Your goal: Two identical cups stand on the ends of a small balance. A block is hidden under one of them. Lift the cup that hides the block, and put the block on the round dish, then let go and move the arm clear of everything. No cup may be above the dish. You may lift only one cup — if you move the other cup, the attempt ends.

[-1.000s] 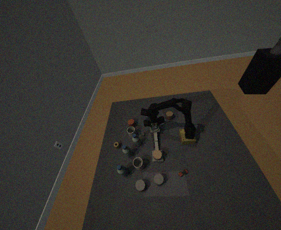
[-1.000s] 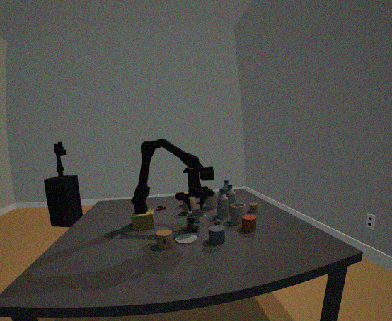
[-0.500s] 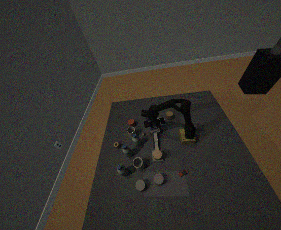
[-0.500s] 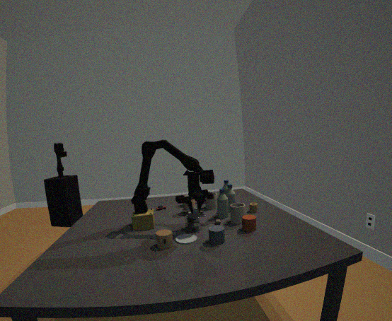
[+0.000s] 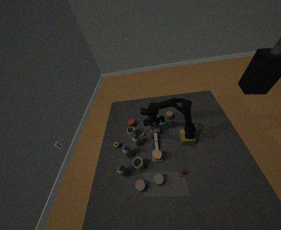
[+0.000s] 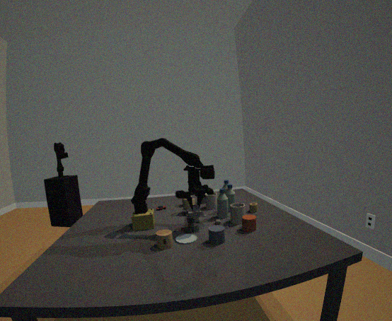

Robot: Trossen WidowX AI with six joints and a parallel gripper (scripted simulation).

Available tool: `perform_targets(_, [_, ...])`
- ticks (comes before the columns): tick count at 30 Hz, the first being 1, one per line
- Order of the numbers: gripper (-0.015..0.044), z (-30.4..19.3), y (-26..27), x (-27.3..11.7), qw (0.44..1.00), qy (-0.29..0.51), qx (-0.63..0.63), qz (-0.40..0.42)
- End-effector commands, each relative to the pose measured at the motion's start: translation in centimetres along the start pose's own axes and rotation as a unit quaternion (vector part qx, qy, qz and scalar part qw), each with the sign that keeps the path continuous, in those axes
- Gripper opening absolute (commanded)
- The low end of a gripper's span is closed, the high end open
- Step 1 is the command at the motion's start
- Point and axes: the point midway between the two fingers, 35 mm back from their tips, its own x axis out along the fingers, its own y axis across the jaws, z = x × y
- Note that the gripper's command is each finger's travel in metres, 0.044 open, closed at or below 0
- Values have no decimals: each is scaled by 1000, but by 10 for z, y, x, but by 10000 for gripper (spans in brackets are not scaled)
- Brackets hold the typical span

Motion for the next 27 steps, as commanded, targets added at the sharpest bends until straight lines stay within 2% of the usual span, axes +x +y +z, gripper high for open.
perform_targets(1, [0, 1, 2, -26, 1000, -1, 1, 6])
perform_targets(8, [0, -1, -1, -65, 1000, -1, 1, 6])
perform_targets(13, [0, 0, -2, -68, 1000, -1, 1, 6])
perform_targets(27, [0, 81, -49, -5, 1000, -6, 1, 4])
